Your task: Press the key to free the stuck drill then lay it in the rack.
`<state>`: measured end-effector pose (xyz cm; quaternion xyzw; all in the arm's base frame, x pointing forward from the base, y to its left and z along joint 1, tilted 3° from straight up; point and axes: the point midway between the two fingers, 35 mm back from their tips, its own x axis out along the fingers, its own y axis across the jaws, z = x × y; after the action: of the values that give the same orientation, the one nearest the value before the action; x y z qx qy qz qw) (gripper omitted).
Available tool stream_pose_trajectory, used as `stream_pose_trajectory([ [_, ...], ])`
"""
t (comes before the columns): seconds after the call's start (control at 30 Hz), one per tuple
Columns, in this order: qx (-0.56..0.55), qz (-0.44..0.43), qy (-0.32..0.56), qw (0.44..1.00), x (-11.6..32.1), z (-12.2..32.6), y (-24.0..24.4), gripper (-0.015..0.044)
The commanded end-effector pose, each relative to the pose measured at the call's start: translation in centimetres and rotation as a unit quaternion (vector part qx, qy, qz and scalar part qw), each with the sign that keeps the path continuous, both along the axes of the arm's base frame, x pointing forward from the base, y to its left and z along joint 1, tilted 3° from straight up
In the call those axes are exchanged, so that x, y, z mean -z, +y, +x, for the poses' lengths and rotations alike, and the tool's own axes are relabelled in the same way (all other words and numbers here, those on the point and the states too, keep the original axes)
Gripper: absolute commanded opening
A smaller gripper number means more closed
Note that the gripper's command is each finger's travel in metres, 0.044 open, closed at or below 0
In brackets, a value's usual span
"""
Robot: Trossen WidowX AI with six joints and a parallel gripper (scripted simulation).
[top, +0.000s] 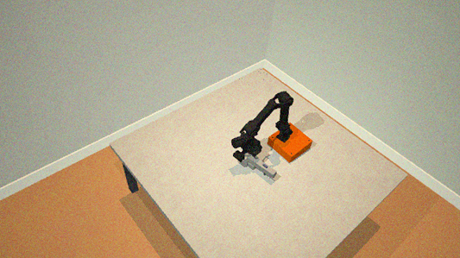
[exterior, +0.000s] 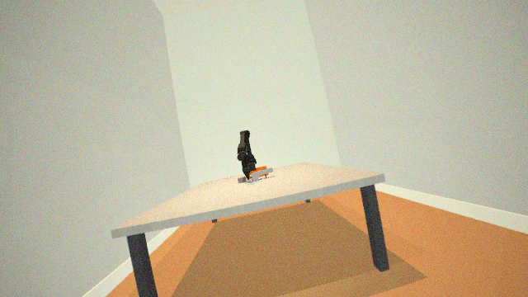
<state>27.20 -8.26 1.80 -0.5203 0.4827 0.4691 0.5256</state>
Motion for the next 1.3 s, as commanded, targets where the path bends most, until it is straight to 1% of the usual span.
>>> stream_pose_trajectory([
  [0.0,0.001,0.002,0.004,1.0,0.85,-0.18,0.29,0.044],
  [0.23,0.001,0.002,0.004,1.0,1.37,-0.19,0.46,0.044],
  [0.73,-0.001,0.001,0.001,1.0,1.03,-0.03,0.36,0.0046],
  [0.97,-0.001,0.001,0.001,1.0,1.03,-0.03,0.36,0.0],
  [1.27,0.001,0.001,0.004,1.0,1.13,-0.13,-0.48,0.0],
])
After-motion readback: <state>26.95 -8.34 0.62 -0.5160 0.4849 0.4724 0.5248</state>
